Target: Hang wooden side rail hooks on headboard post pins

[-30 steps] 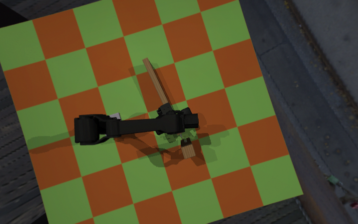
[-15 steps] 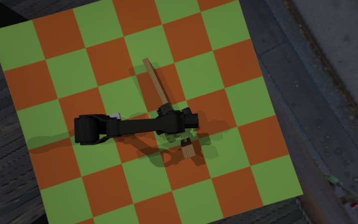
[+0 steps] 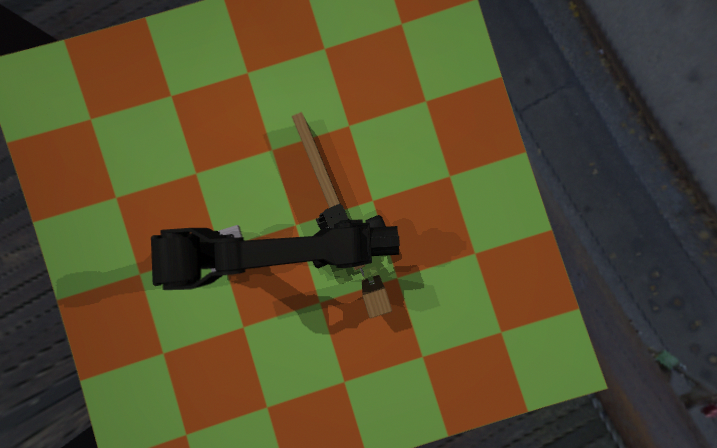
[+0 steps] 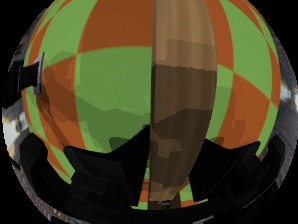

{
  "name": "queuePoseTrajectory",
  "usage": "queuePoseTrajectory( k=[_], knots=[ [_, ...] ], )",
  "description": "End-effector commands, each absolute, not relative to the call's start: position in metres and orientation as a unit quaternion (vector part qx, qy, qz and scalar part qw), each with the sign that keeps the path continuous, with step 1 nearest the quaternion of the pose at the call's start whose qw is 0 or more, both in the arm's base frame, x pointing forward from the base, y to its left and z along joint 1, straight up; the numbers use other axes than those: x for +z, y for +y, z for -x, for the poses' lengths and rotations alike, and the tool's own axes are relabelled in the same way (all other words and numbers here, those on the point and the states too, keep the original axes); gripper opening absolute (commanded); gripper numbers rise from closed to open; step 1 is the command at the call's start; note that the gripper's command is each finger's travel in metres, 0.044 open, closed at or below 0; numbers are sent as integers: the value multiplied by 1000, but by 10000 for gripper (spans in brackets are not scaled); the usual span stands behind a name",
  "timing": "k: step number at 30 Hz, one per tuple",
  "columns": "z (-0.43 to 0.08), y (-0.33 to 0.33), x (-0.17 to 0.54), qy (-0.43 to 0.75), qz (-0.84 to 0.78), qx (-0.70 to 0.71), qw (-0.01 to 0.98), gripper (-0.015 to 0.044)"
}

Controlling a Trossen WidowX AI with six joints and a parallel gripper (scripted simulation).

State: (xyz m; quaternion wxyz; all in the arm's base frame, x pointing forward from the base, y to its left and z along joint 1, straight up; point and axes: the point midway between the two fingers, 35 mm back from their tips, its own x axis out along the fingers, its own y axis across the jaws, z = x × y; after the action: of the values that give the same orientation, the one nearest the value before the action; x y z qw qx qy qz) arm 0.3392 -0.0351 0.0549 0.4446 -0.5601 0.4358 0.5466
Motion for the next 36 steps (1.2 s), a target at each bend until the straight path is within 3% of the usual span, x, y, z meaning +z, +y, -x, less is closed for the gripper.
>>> queuePoseTrajectory(
  k=[1, 36],
  knots=[
    [-343, -34, 55, 449, 547, 535, 461, 0],
    [-358, -32, 56, 458, 539, 527, 471, 0]
  ],
)
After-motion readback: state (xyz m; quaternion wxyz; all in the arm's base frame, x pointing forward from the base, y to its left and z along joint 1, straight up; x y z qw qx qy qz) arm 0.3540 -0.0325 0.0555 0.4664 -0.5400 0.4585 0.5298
